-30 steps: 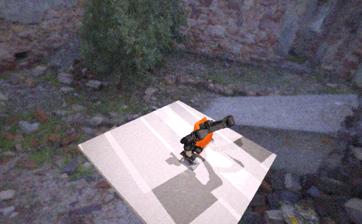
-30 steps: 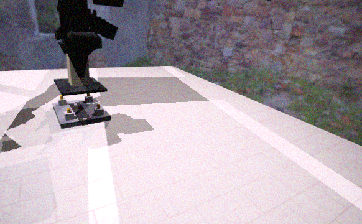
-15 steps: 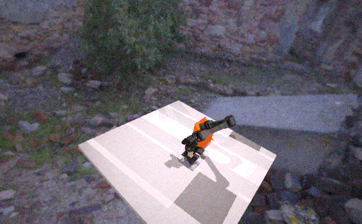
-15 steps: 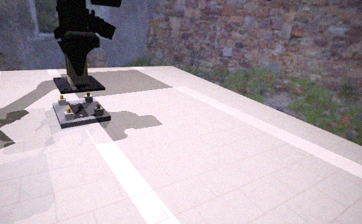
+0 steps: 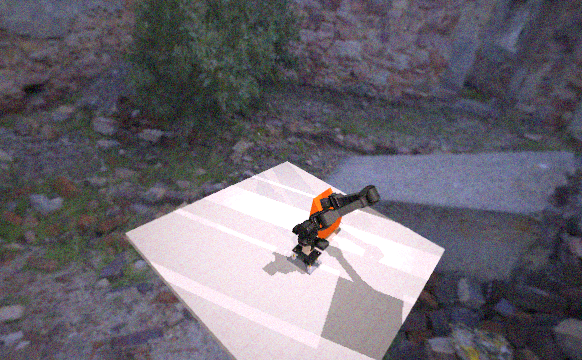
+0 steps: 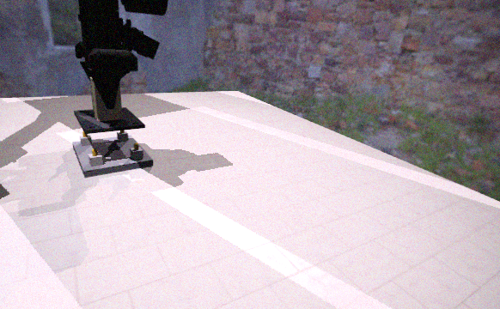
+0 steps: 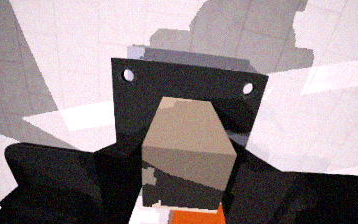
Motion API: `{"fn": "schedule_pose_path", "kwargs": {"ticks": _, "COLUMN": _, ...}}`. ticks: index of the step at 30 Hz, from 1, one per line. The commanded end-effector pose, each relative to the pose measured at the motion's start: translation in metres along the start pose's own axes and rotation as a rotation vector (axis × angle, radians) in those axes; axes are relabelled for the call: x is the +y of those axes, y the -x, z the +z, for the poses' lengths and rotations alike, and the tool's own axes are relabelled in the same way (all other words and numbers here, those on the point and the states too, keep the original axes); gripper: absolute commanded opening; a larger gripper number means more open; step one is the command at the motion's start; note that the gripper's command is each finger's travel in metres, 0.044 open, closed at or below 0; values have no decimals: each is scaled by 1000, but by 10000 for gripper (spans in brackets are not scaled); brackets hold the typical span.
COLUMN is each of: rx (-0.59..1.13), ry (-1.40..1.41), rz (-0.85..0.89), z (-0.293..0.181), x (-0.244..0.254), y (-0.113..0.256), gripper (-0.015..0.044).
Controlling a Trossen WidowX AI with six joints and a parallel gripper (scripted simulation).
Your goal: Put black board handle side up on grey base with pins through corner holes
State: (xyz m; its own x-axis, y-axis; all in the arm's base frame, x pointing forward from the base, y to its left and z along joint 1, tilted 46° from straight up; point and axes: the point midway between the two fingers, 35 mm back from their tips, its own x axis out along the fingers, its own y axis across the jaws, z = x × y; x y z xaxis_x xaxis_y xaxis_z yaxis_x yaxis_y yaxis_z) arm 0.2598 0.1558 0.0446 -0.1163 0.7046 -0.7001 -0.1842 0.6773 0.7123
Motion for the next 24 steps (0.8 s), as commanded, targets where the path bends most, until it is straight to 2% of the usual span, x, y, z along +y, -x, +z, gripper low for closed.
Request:
{"fn": "schedule_pose_path", "kwargs": {"ticks": 1, "rx": 1, "ry": -5, "rz": -1, "z": -2, "x": 1, "y": -4, "gripper": 0}}
{"fn": "schedule_pose_path", "kwargs": {"ticks": 24, "rx": 1, "ry": -13, "rz": 0, "z": -3, "x": -1, "y": -21, "gripper": 0}}
